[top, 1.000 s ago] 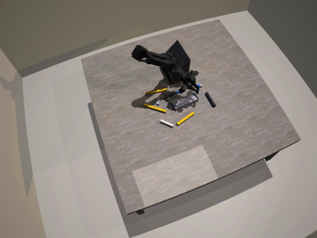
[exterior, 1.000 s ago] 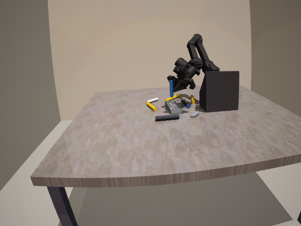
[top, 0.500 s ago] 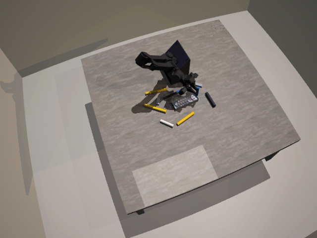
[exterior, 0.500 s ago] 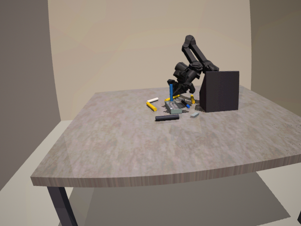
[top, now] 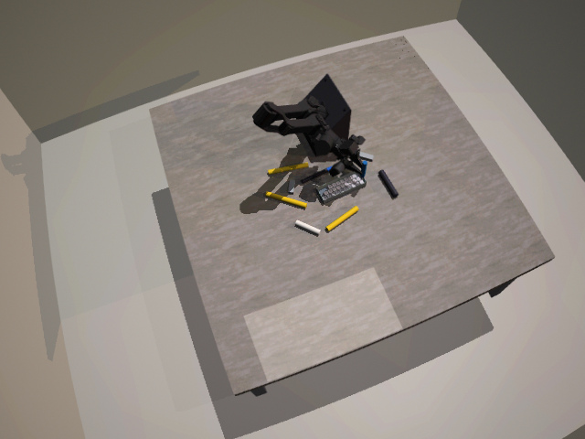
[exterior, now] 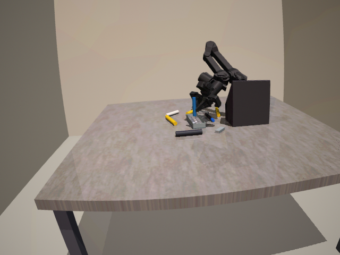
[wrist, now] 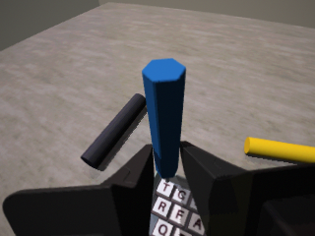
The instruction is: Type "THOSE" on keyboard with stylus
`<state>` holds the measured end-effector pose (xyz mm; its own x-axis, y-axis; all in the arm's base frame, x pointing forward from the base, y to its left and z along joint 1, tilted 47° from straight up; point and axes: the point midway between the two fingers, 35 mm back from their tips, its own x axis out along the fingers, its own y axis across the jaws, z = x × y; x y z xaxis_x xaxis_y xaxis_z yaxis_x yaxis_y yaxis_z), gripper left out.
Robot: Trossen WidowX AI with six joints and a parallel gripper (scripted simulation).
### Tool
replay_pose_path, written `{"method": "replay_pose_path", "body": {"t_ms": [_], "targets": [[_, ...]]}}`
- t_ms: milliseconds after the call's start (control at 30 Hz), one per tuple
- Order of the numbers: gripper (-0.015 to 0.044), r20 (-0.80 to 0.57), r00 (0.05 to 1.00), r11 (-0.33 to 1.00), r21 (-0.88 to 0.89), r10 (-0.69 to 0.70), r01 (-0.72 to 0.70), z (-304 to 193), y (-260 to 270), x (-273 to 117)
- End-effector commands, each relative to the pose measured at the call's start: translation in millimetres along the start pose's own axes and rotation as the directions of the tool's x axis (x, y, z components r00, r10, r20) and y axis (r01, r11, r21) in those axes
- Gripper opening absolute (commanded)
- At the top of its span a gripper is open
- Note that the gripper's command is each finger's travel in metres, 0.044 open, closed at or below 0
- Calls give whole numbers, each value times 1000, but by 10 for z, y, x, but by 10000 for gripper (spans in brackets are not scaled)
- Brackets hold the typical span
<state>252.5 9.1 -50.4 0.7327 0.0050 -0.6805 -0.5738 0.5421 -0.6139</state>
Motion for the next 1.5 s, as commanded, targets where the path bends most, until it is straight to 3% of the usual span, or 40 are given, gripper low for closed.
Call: {"method": "replay_pose_path", "body": {"t_ms": [0,200,300,333,1467], "targets": [[0,2,1000,1000,-4,8,-8,-5,21,-5],[0,2,1000,1000,-4,8,-8,-5,21,-5],[79,1,1000,1000,-4,8,-8,1,28,10],[81,1,1000,1000,-4,9,-9,2,29,12],[81,0,1000,1000,-4,9,-9,-148,31,95]]}}
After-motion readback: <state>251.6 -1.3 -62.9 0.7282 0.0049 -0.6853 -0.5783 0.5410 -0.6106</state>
